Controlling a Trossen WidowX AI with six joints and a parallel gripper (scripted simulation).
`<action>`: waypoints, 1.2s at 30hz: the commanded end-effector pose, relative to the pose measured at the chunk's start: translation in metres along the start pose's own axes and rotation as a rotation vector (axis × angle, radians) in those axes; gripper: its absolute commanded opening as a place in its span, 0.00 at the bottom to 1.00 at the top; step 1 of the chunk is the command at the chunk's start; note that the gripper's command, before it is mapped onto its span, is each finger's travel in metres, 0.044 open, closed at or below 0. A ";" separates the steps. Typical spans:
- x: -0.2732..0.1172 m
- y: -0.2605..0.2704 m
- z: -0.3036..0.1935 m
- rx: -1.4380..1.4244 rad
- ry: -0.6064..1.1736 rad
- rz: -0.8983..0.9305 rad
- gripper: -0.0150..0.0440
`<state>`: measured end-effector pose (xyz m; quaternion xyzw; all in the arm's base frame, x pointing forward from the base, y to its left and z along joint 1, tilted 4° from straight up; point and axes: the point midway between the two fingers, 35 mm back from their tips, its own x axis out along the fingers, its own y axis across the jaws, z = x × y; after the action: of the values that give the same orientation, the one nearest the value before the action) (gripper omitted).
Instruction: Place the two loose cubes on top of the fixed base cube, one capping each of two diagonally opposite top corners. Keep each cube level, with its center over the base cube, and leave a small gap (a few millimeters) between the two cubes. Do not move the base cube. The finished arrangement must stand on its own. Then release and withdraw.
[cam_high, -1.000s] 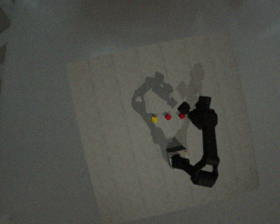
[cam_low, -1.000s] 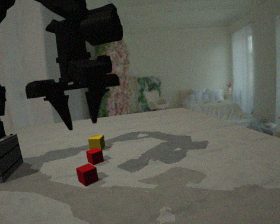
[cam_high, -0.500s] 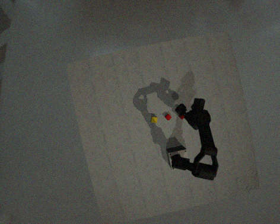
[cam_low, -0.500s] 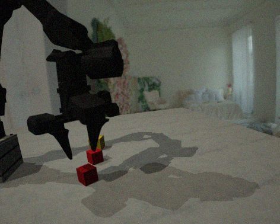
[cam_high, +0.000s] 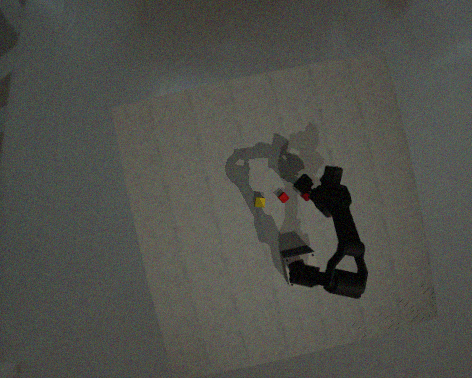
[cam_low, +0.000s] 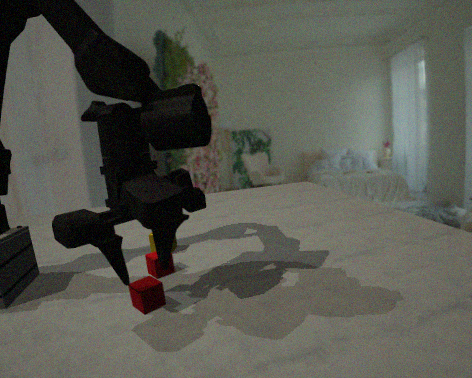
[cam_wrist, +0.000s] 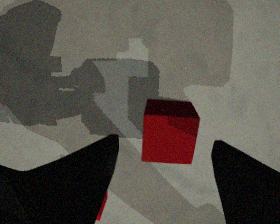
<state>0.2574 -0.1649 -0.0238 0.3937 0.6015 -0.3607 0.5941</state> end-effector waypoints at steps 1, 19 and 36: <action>0.008 -0.002 -0.002 0.005 0.006 -0.007 0.70; 0.027 -0.002 -0.003 0.005 0.006 -0.007 0.48; -0.008 0.001 0.002 0.005 0.006 -0.007 0.43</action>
<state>0.2566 -0.1641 -0.0256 0.3947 0.6061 -0.3615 0.5883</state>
